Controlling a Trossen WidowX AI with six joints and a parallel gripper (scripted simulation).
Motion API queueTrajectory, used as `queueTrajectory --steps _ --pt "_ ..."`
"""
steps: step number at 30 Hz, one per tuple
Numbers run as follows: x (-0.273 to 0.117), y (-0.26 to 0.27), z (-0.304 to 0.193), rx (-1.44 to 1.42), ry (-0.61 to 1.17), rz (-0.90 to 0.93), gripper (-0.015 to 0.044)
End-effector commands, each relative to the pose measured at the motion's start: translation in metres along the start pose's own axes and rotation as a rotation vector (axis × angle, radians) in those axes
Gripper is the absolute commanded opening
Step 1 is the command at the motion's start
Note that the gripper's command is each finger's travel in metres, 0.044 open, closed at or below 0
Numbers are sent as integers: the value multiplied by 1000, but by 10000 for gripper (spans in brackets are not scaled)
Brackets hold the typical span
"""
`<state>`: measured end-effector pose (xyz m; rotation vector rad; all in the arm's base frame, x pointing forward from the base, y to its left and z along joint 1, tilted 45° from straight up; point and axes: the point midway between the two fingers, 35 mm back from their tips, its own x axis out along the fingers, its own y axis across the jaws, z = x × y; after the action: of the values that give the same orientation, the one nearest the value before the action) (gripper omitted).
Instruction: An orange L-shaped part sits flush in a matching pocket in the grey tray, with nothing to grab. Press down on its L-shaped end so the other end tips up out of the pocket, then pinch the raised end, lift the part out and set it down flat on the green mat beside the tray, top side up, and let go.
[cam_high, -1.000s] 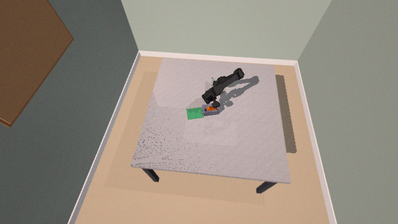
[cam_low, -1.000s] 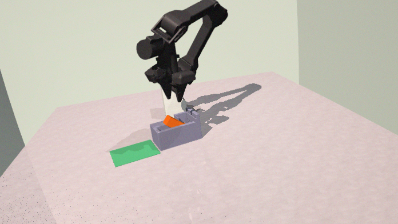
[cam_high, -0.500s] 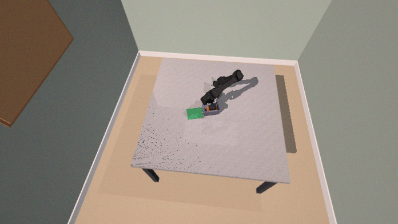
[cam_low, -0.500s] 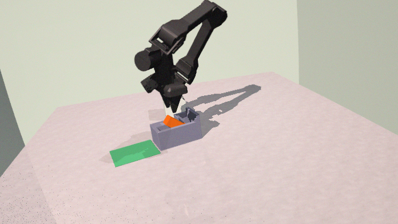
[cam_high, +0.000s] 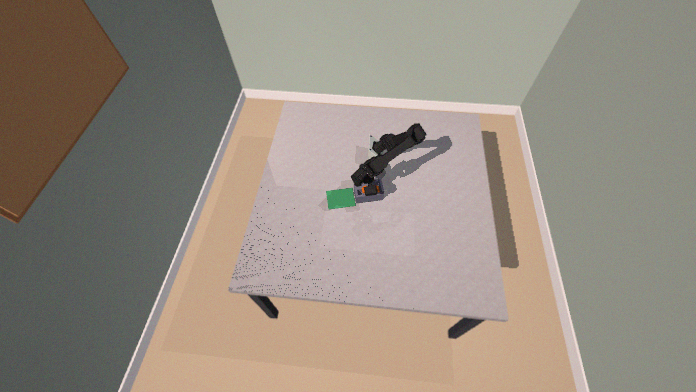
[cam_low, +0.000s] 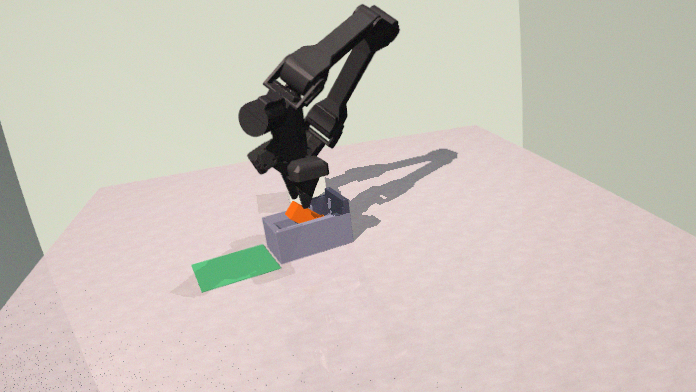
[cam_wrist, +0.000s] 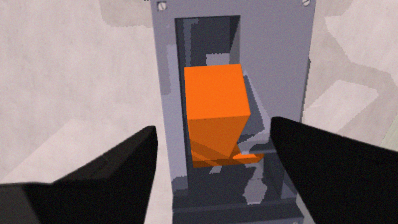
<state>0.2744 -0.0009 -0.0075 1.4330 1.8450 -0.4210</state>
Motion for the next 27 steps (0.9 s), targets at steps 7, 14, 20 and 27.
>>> queueTrajectory --steps 7,14,20,27 --pt "16 -1 -1 8 9 2 280" --pt "27 -1 -2 8 10 2 280" --pt "27 -1 -1 -1 3 0 201" --pt "27 -1 -1 -1 3 0 115"
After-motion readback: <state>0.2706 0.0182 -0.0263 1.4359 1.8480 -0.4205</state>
